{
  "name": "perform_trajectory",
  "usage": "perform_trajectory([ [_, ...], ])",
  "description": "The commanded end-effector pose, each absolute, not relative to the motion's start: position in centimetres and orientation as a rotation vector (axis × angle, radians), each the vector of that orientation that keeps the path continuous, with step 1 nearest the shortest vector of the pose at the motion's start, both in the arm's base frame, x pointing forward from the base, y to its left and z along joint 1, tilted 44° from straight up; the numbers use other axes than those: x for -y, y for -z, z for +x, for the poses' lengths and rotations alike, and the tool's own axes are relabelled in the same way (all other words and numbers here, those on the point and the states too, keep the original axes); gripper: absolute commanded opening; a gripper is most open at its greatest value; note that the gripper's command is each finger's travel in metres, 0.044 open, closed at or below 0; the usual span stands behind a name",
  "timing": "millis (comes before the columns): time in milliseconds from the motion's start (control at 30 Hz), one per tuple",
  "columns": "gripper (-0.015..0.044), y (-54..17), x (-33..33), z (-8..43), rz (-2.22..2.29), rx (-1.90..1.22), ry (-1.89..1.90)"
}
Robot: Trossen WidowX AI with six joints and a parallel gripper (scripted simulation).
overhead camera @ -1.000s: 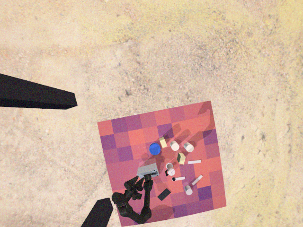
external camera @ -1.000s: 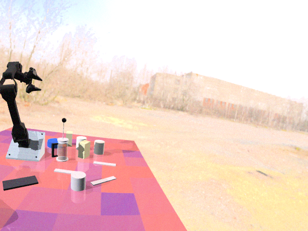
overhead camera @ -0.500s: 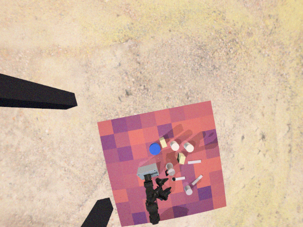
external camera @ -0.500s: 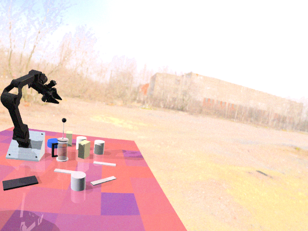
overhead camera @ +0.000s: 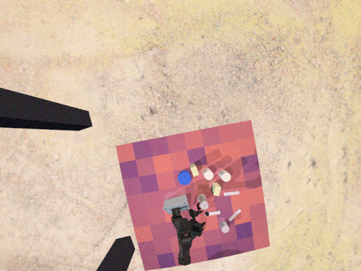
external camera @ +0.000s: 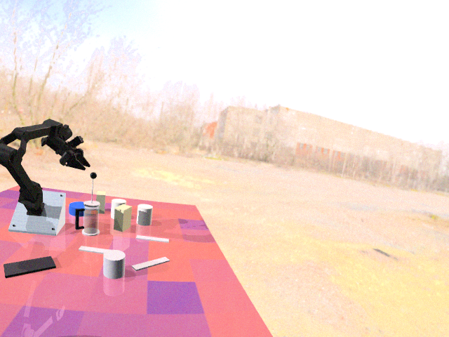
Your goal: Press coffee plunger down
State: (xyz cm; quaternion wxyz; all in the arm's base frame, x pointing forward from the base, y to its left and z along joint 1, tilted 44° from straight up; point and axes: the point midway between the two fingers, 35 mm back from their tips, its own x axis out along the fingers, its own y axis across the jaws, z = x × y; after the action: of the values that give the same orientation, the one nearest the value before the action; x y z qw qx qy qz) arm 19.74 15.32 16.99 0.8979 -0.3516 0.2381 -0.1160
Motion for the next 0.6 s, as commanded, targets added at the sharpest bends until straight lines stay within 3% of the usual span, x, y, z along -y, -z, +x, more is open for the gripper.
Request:
perform_trajectory([
  [0, 0.0440, -16.5, -14.6, 19.7, -0.726, -0.481, 0.243],
  [567, 0.0440, -15.5, -13.9, 21.6, -0.722, -0.490, 0.239],
])
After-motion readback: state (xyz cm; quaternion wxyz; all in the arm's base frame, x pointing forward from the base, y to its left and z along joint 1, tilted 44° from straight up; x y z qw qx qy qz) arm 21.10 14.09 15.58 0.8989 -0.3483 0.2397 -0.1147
